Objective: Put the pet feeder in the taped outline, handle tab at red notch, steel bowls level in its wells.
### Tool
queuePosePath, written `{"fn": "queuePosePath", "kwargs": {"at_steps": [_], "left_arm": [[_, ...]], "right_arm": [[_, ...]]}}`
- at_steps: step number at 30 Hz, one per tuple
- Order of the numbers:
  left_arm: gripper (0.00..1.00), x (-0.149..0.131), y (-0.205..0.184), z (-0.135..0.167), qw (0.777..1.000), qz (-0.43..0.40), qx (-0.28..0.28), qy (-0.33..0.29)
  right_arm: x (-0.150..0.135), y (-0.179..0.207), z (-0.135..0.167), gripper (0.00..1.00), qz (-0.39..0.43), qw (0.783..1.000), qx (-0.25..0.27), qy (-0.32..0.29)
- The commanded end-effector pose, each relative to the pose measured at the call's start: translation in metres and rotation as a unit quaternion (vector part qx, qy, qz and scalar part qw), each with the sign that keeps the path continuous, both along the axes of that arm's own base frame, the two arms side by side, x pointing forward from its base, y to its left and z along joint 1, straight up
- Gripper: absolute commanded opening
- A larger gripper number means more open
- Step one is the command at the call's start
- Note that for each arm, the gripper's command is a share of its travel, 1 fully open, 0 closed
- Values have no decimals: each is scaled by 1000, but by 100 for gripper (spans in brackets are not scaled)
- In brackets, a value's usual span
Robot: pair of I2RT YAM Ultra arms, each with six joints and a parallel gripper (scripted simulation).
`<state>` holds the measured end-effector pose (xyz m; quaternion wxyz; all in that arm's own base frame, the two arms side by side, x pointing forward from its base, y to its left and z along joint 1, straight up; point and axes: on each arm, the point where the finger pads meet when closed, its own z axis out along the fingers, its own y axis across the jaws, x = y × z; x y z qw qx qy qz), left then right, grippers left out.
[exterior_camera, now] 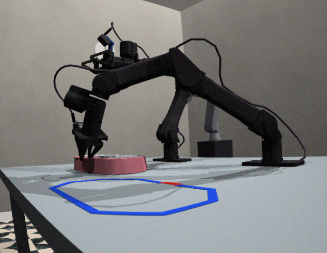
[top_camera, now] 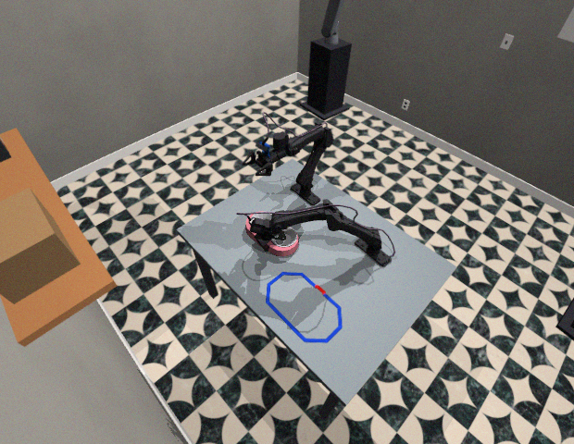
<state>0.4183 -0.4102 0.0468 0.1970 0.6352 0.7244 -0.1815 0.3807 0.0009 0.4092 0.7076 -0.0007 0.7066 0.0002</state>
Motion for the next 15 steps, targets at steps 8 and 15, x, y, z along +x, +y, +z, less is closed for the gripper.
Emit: {"fn": "queuePosePath", "kwargs": {"at_steps": [8,15], "left_arm": [[30,9,0,14,1000,8,-16,-19],[28,7,1,13,1000,8,-15,-15]], "right_arm": [[-7,1,5,100,-1,1000,0,-7],[-7,1,5,100,-1,1000,0,-7]]}}
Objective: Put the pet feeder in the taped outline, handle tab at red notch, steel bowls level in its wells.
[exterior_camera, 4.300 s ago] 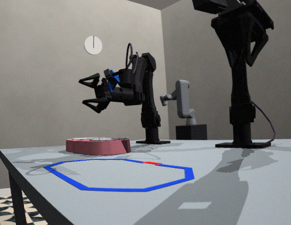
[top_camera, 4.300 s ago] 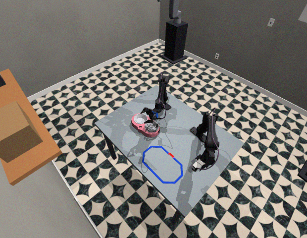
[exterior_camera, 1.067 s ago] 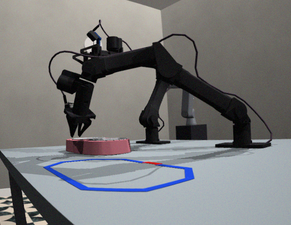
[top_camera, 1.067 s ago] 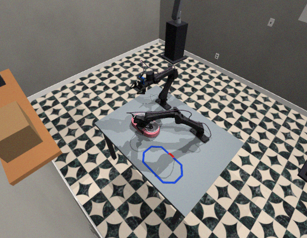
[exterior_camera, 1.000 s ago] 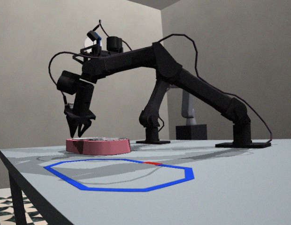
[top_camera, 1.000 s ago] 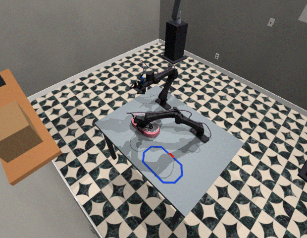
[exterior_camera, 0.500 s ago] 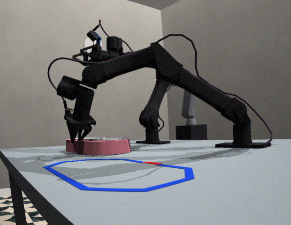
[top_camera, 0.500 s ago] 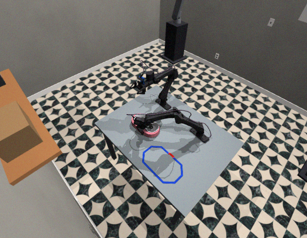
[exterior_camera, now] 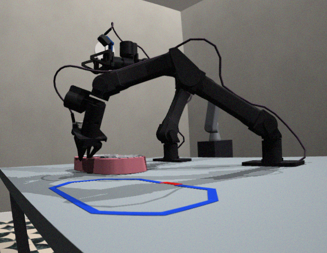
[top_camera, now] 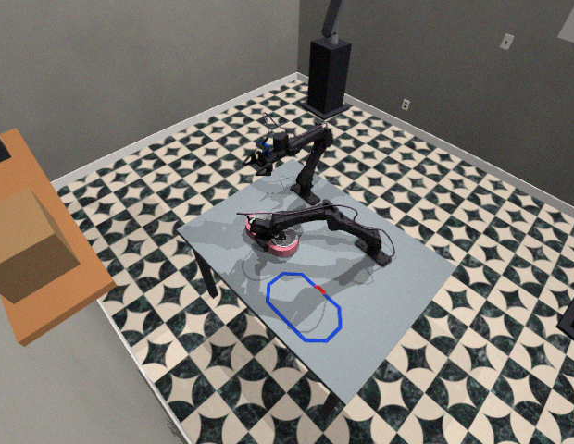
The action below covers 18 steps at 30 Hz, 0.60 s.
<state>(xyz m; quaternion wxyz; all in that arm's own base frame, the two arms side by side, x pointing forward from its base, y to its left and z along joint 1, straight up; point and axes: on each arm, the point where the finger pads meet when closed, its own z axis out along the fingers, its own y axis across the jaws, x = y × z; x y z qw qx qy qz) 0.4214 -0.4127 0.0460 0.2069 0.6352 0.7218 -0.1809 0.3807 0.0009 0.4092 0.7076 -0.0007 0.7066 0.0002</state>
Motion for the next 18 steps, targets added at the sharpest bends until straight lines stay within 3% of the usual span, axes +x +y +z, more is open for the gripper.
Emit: {"fn": "queuePosePath", "kwargs": {"at_steps": [1,18], "left_arm": [[28,4,3,14,1000,7,-8,-7],[24,5,4,14,1000,8,-6,-9]], "right_arm": [[-7,1,5,100,-1,1000,0,-7],[-7,1,5,100,-1,1000,0,-7]]}}
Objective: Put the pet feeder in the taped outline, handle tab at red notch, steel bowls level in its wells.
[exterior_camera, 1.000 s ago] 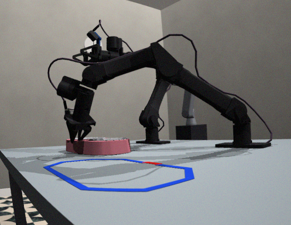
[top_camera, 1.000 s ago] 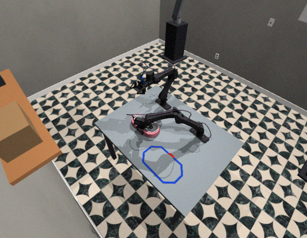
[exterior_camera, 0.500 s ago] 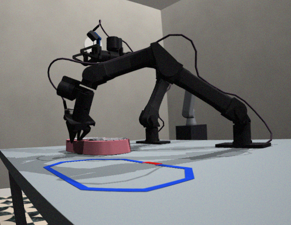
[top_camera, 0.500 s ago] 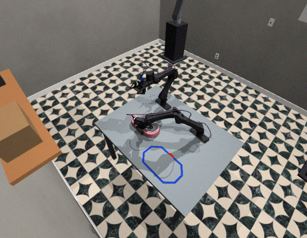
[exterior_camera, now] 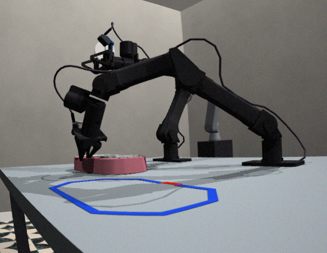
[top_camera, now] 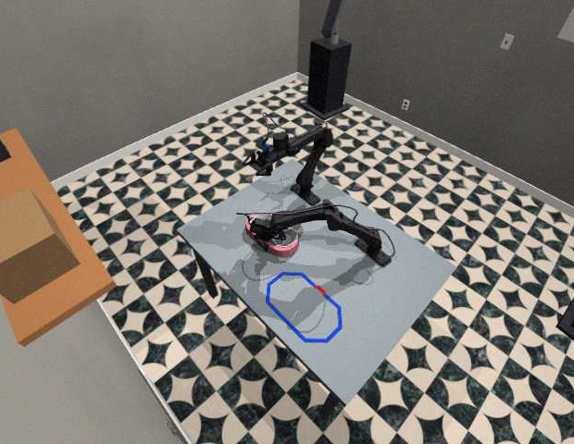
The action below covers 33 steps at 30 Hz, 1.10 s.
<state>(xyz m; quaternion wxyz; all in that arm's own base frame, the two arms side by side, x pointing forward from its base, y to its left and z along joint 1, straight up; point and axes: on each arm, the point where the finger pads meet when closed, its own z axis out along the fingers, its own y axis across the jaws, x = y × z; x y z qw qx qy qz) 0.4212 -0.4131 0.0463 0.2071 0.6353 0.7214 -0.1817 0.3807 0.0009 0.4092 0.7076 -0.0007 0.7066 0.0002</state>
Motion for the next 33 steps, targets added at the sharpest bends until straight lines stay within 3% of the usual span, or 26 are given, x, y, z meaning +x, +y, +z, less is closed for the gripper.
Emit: {"fn": "queuePosePath", "kwargs": {"at_steps": [1,33], "left_arm": [[24,5,4,13,1000,9,-5,-9],[18,5,4,13,1000,9,-5,-9]], "right_arm": [[-7,1,5,100,-1,1000,0,-7],[-7,1,5,100,-1,1000,0,-7]]}}
